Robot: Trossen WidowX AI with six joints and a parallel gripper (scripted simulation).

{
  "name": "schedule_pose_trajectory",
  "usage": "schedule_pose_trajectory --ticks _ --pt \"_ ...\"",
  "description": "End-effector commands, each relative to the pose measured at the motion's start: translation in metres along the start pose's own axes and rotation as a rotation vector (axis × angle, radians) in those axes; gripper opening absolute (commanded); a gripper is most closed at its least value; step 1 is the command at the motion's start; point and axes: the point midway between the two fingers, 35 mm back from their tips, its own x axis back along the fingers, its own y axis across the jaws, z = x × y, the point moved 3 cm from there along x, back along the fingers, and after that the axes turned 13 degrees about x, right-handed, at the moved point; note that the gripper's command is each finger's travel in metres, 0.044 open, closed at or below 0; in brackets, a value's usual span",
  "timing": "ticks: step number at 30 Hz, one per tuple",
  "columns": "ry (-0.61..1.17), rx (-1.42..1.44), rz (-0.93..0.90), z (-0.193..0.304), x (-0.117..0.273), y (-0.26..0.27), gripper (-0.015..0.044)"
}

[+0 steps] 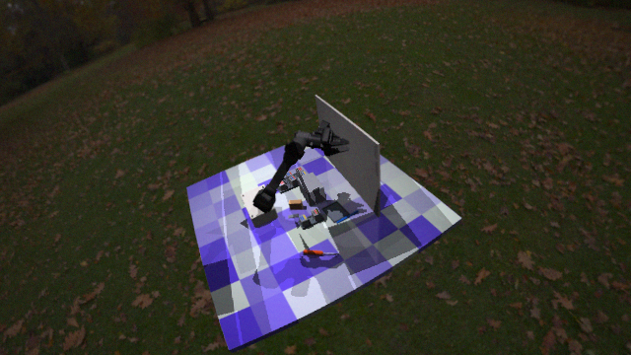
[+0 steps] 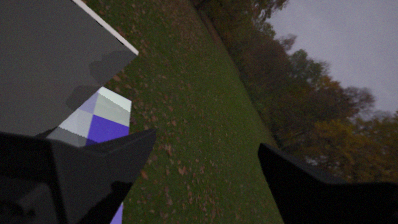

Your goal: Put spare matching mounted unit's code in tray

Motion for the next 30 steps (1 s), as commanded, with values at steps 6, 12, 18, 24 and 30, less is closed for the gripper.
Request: schedule_pose_trajectory --ticks 6,12,18,24,30 --pt "0.000 0.000 0.000 0.000 0.000 0.000 0.0440" --pt "-0.098 0.003 -0.028 -0.047 0.006 0.026 0.0440" --pt "-0.185 -0.043 -0.093 -0.086 0.005 0.049 0.0440" --pt "-0.310 -0.141 -0.317 -0.154 0.013 0.115 0.0440" --pt "-0.327 -0.215 -0.536 -0.188 0.027 0.172 0.0440"
